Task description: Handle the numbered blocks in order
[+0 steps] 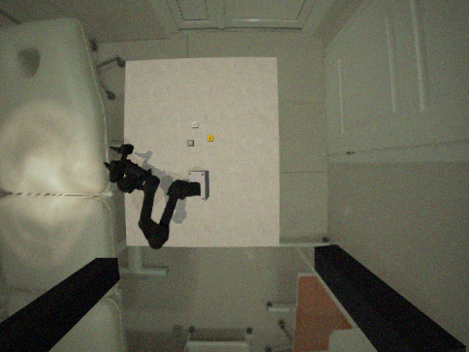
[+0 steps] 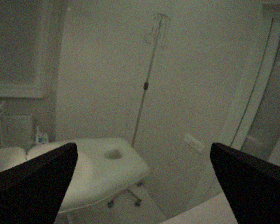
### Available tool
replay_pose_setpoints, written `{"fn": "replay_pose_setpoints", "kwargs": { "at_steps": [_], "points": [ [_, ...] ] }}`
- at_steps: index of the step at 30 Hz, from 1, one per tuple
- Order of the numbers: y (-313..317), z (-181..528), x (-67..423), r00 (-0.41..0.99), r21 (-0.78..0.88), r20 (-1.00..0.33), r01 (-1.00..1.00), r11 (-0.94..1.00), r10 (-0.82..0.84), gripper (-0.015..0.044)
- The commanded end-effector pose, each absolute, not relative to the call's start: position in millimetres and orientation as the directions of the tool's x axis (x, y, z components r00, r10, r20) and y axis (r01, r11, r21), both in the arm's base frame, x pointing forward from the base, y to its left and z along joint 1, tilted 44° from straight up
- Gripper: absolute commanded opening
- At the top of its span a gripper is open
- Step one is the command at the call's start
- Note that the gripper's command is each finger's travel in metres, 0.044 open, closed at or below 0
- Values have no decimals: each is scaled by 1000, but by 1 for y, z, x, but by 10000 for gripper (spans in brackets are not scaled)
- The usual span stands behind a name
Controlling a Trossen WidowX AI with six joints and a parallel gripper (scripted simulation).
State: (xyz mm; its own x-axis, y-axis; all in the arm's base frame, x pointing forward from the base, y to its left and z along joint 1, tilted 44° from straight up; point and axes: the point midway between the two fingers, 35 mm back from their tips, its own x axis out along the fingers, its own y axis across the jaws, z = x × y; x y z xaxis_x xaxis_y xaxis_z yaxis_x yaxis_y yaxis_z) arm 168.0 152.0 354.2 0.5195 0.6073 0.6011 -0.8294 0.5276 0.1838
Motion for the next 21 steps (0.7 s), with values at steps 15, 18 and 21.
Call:
{"fn": "replay_pose_setpoints", "kwargs": {
  "at_steps": [15, 18, 21],
  "points": [
    [73, 170, 354, 797, 81, -444, -419, 904, 409, 400],
    [38, 129, 360, 704, 108, -614, -374, 921, 358, 400],
    [3, 93, 354, 572, 167, -748, -330, 929, 337, 400]
  ]
}}
